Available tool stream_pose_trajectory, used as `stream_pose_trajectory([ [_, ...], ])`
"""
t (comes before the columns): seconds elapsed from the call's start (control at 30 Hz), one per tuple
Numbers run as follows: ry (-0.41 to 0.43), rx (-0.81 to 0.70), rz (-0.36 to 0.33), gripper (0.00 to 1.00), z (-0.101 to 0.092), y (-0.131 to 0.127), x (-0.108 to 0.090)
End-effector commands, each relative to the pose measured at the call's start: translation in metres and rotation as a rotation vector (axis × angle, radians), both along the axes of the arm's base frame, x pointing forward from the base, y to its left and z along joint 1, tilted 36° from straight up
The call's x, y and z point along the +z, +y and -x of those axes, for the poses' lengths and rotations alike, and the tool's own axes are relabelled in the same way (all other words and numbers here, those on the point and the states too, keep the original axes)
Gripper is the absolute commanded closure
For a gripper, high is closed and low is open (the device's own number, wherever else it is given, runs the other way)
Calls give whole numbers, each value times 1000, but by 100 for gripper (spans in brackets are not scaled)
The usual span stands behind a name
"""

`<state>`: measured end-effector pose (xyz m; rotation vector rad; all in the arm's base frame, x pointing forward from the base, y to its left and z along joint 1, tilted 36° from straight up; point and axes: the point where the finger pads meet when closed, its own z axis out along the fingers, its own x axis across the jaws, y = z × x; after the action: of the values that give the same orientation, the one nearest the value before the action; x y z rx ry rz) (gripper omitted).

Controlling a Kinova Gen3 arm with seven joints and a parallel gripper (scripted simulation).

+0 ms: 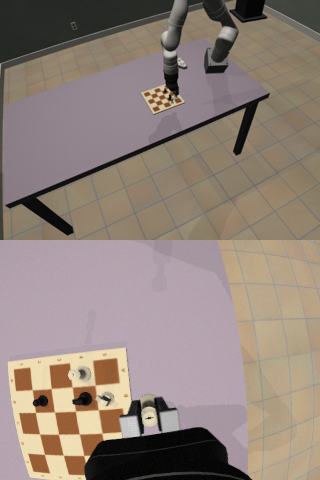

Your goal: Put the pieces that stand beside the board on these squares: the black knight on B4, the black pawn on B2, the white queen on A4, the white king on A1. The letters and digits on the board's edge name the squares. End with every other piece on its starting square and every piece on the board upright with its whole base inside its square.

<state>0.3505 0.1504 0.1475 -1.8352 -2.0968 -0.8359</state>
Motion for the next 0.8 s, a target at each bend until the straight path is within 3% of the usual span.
stream_pose_trajectory([
  [0.0, -11, 18, 6, 100, -1, -6, -2],
  [0.27, -42, 65, 23, 100, -5, -20, -11],
  [0.77, -163, 255, 80, 100, -11, -79, -47],
])
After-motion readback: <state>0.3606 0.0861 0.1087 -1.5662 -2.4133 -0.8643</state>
